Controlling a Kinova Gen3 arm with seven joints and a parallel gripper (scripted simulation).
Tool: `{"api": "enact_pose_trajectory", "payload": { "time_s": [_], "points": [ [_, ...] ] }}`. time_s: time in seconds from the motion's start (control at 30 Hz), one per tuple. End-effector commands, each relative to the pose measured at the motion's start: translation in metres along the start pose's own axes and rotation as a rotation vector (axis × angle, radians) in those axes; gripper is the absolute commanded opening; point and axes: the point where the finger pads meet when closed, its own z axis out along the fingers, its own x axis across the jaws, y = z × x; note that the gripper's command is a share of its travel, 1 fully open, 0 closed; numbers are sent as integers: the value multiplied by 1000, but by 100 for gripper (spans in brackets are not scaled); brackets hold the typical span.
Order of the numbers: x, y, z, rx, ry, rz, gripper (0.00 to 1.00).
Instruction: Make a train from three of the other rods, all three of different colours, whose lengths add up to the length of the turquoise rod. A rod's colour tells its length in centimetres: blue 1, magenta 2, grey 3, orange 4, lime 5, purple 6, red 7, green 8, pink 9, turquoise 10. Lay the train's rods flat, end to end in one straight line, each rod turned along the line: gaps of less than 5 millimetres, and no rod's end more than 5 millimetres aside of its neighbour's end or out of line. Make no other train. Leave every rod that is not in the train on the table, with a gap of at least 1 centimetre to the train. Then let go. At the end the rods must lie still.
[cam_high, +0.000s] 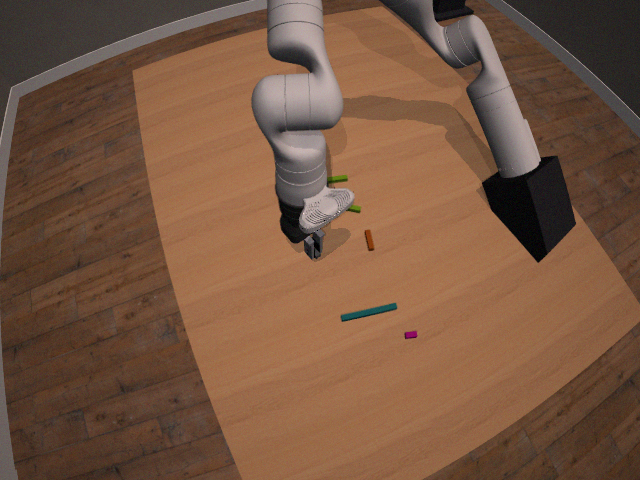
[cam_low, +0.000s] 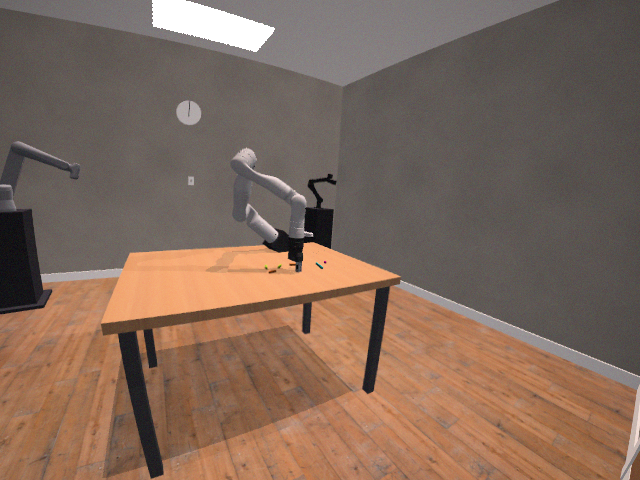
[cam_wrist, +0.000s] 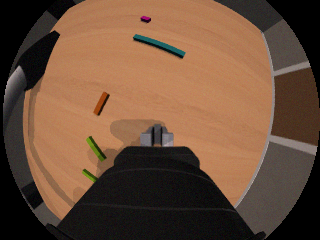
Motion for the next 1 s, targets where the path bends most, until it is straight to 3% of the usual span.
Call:
{"api": "enact_pose_trajectory", "payload": {
  "time_s": [0.0, 0.73, 0.97],
  "points": [
    [1, 0, -1, 1, 2, 0, 24],
    [1, 0, -1, 1, 2, 0, 24],
    [1, 0, -12, 1, 2, 0, 24]
  ]
}}
